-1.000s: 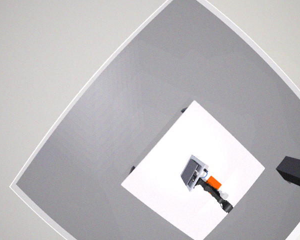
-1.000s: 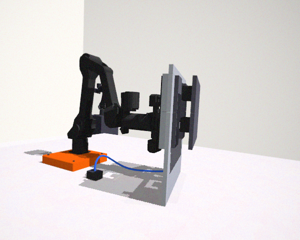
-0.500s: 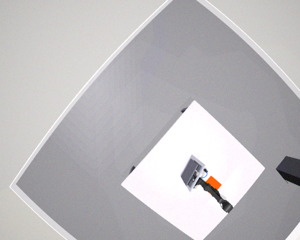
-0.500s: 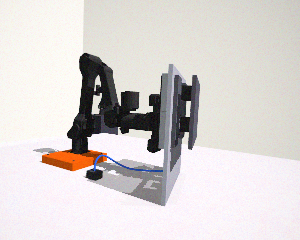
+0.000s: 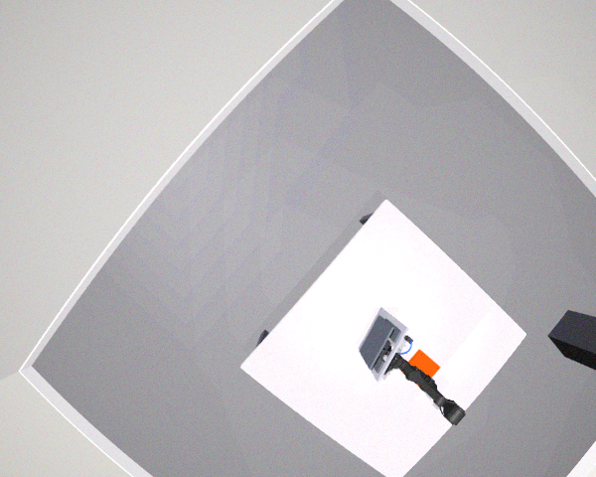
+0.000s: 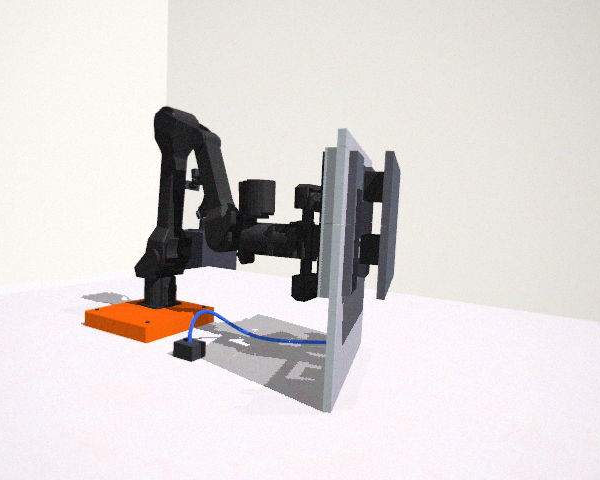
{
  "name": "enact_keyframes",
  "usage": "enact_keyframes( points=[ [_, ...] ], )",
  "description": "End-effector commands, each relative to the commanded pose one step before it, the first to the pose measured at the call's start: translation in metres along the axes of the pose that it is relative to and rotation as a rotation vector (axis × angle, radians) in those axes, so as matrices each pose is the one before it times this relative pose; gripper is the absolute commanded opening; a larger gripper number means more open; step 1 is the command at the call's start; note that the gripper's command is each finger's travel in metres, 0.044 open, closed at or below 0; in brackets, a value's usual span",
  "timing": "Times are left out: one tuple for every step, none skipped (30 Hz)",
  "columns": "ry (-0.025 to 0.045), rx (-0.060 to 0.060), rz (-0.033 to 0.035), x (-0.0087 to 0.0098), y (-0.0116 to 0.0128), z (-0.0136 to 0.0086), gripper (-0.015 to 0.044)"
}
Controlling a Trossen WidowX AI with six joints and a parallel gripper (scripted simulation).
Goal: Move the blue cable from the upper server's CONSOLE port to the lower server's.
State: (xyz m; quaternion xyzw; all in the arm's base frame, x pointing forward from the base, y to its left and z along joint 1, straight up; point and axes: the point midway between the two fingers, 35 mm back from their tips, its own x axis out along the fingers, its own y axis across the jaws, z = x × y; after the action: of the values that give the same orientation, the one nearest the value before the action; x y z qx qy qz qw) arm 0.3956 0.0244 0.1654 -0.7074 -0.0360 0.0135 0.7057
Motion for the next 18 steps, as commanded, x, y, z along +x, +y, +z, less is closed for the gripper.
enact_keyframes(
  points=[
    [-0.00254, 0.0, 0.00231, -0.0031, -0.00006, -0.0008, 0.044],
    [0.0, 0.0, 0.00008, -0.00096, -0.00002, -0.00024, 0.044],
    [0.0, 0.0, 0.00004, -0.00055, -0.00001, -0.00013, 0.044],
    [0.0, 0.0, 0.00008, -0.00093, -0.00006, -0.00026, 0.044],
    [0.0, 0.0, 0.00004, -0.00053, -0.00003, -0.00015, 0.044],
    [0.0, 0.0, 0.00008, -0.00093, -0.00004, -0.00025, 0.044],
    [0.0, 0.0, 0.00004, -0.00053, -0.00002, -0.00014, 0.044],
    [0.0, 0.0, 0.00008, -0.00094, -0.00004, -0.00025, 0.044],
    [0.0, 0.0, 0.00004, -0.00054, -0.00002, -0.00014, 0.044],
    [0.0, 0.0, 0.00008, -0.00092, -0.00005, -0.00026, 0.044],
    [0.0, 0.0, 0.00004, -0.00053, -0.00002, -0.00015, 0.044],
    [0.0, 0.0, 0.00008, -0.00093, -0.00004, -0.00026, 0.044],
    [0.0, 0.0, 0.00004, -0.00053, -0.00002, -0.00015, 0.044],
    [0.0, 0.0, 0.00008, -0.00093, -0.00004, -0.00025, 0.044],
    [0.0, 0.0, 0.00004, -0.00053, -0.00002, -0.00014, 0.044],
    [0.0, 0.0, 0.00008, -0.00094, -0.00005, -0.00025, 0.044],
    [0.0, 0.0, 0.00004, -0.00054, -0.00003, -0.00014, 0.044],
    [0.0, 0.0, 0.00007, -0.00093, -0.00006, -0.00025, 0.044]
  ],
)
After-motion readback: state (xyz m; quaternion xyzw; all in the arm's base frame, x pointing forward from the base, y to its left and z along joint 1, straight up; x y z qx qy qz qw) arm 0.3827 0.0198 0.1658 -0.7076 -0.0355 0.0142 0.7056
